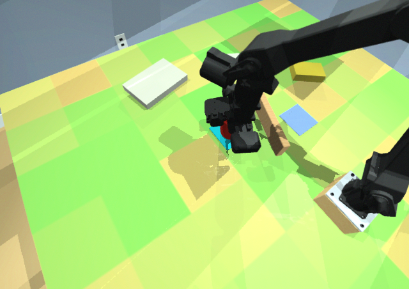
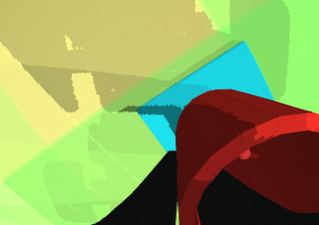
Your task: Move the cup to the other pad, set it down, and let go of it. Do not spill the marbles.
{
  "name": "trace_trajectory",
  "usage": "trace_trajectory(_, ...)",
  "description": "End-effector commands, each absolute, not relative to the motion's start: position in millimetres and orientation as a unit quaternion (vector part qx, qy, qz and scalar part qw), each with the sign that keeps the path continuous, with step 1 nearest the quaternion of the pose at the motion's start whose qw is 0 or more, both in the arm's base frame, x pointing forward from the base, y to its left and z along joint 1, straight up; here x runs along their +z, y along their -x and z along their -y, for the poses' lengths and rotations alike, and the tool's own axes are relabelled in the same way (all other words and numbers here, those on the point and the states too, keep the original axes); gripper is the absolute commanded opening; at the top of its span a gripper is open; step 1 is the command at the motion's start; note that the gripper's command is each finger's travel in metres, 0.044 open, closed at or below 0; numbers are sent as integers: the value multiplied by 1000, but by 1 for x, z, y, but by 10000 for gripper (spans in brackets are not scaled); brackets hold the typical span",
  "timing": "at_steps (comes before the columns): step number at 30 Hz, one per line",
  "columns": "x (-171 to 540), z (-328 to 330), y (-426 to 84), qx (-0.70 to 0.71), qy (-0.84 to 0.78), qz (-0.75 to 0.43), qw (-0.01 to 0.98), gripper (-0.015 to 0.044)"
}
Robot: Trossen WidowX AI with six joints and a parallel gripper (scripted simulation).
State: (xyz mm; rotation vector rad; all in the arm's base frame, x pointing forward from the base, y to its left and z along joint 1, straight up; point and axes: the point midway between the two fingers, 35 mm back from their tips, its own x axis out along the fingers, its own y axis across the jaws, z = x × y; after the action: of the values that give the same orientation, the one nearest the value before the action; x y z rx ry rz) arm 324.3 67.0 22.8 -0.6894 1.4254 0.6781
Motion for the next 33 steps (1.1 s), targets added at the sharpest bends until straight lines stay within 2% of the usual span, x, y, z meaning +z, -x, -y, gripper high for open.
trace_trajectory(1, 23, -67, -324, 299, 304, -628, 652, 0)
trace_trajectory(9, 23, -67, -324, 299, 304, -628, 652, 0)
trace_trajectory(14, 23, -67, -324, 299, 304, -628, 652, 128)
trace_trajectory(33, 43, -67, -324, 298, 303, -629, 651, 128)
